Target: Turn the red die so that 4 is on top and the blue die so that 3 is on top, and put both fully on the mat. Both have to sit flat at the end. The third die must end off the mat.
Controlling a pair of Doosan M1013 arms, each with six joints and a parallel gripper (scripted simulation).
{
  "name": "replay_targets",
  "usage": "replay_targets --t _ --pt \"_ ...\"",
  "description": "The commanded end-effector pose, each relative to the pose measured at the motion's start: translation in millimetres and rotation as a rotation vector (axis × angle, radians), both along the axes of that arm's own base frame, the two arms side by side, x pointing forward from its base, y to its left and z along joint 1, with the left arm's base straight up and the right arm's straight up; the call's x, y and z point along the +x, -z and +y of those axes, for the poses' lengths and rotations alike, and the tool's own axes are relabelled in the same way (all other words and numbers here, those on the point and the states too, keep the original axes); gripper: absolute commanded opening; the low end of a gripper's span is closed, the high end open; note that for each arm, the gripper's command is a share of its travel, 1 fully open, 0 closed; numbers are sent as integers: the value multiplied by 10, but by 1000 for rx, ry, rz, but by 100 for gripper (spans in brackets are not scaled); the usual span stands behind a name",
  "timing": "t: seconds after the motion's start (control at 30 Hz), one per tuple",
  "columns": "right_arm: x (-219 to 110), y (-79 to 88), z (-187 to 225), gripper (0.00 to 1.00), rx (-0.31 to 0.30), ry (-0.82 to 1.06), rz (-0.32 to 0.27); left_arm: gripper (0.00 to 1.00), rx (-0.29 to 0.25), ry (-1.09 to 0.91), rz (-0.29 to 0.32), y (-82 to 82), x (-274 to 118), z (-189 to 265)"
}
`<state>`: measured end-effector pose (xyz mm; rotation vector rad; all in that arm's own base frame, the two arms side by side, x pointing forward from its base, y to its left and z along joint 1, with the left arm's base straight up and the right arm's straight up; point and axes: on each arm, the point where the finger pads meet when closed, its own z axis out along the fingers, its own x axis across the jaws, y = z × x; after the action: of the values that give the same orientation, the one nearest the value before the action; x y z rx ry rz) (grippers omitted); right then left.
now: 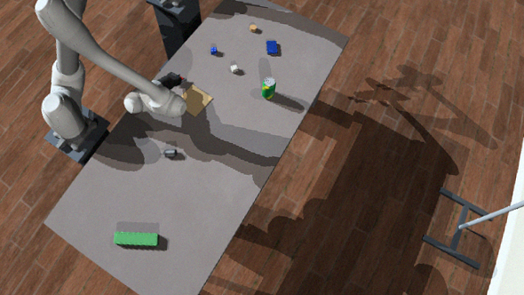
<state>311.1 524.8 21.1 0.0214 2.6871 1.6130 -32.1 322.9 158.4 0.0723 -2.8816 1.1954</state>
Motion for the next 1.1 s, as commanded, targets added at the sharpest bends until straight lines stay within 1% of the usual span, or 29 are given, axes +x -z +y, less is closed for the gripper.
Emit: replay_targets --t 0.0,0.17,0.43,0.87,1.0,1.07 --pt "2 -9 -5 87 1 0 -1 100 1 0 0 -4 -1 3" --pt "1 -57 -95 87 1 0 -1 100 1 0 0 -4 -1 3" --pt "-3 -193 -351 87 1 0 -1 100 1 0 0 -4 -1 3" --pt "-5 -249 -439 87 1 0 -1 100 1 0 0 -4 -1 3" --pt "-5 -327 -439 87 1 0 -1 100 1 0 0 -4 -1 3" --pt "-5 -327 -439 87 1 0 -1 100 1 0 0 -4 -1 3"
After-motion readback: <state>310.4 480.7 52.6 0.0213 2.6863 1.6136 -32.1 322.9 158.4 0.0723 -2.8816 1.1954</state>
